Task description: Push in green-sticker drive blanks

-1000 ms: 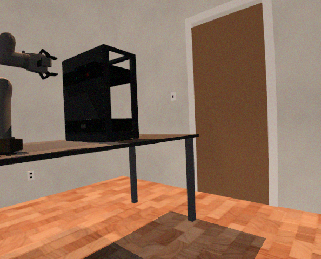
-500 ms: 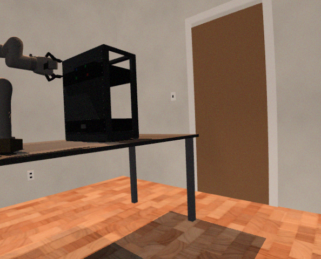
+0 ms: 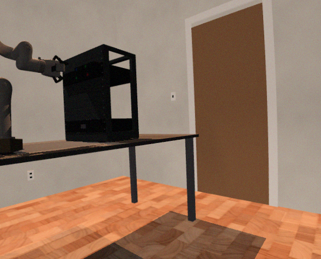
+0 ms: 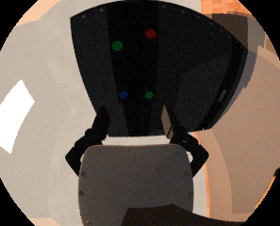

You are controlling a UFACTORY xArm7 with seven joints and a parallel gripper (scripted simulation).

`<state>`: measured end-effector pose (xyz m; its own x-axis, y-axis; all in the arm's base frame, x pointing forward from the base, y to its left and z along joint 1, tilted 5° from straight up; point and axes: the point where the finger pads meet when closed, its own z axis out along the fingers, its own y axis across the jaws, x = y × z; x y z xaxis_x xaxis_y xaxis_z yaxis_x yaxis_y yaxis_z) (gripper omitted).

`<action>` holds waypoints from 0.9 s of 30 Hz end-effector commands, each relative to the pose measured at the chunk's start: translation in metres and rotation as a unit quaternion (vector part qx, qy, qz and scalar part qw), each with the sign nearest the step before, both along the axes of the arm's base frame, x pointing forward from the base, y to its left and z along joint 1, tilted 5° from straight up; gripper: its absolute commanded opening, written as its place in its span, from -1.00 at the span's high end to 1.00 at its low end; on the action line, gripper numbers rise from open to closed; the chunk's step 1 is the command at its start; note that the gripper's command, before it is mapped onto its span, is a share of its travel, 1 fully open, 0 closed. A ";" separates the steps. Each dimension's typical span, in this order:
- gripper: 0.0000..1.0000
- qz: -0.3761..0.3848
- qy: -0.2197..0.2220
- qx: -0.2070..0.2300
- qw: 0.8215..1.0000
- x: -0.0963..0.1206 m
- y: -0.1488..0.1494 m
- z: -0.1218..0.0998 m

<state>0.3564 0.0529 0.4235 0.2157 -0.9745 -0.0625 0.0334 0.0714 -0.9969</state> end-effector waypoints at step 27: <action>-1.00 -0.005 -0.002 0.000 1.000 0.027 0.019 0.007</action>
<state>0.3835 0.0720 0.4287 0.2055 -0.9767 -0.0611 0.0342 0.0696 -0.9970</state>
